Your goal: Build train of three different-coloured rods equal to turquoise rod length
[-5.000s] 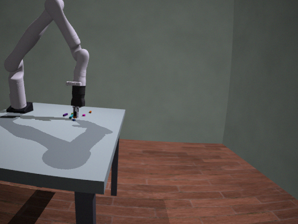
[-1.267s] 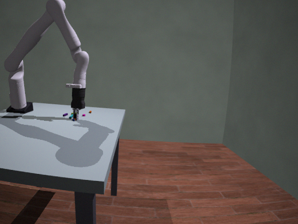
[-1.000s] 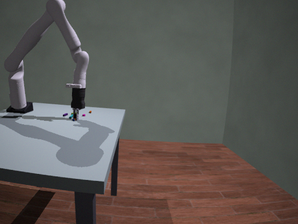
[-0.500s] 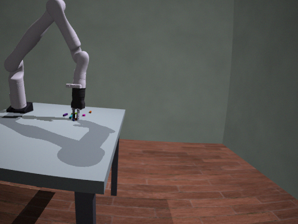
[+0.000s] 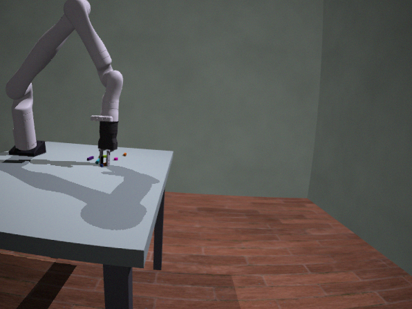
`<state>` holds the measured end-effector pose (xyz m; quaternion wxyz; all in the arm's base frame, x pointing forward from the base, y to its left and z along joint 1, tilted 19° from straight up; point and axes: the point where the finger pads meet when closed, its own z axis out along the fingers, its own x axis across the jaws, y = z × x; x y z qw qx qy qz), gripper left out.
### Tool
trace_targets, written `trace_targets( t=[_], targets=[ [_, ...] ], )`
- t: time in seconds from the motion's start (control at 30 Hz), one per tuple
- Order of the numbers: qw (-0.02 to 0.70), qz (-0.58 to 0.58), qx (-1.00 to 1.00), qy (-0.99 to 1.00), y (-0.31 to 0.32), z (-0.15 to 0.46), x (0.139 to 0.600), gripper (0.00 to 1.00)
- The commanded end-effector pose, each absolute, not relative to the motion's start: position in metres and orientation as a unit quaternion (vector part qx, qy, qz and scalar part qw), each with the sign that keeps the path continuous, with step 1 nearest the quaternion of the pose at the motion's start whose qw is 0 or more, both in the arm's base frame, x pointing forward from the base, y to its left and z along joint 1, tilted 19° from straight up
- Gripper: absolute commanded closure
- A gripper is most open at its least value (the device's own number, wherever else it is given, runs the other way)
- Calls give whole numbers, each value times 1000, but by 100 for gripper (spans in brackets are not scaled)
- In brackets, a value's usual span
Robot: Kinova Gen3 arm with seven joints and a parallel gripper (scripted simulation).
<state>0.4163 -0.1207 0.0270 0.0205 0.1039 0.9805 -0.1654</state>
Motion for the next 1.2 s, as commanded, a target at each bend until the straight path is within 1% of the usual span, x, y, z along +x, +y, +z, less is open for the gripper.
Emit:
trace_targets(
  t=[0.0, 0.2, 0.6, 0.97, 1.0, 1.17],
  targets=[
    [22, -165, 104, 981, -119, 30, 417, 46],
    [22, -165, 104, 981, -116, 42, 417, 46],
    [22, -165, 104, 981, -96, 99, 417, 46],
    [22, -165, 104, 981, -91, 112, 417, 46],
    [22, -165, 104, 981, -91, 112, 417, 0],
    [22, -165, 104, 981, -91, 112, 417, 0]
  ],
)
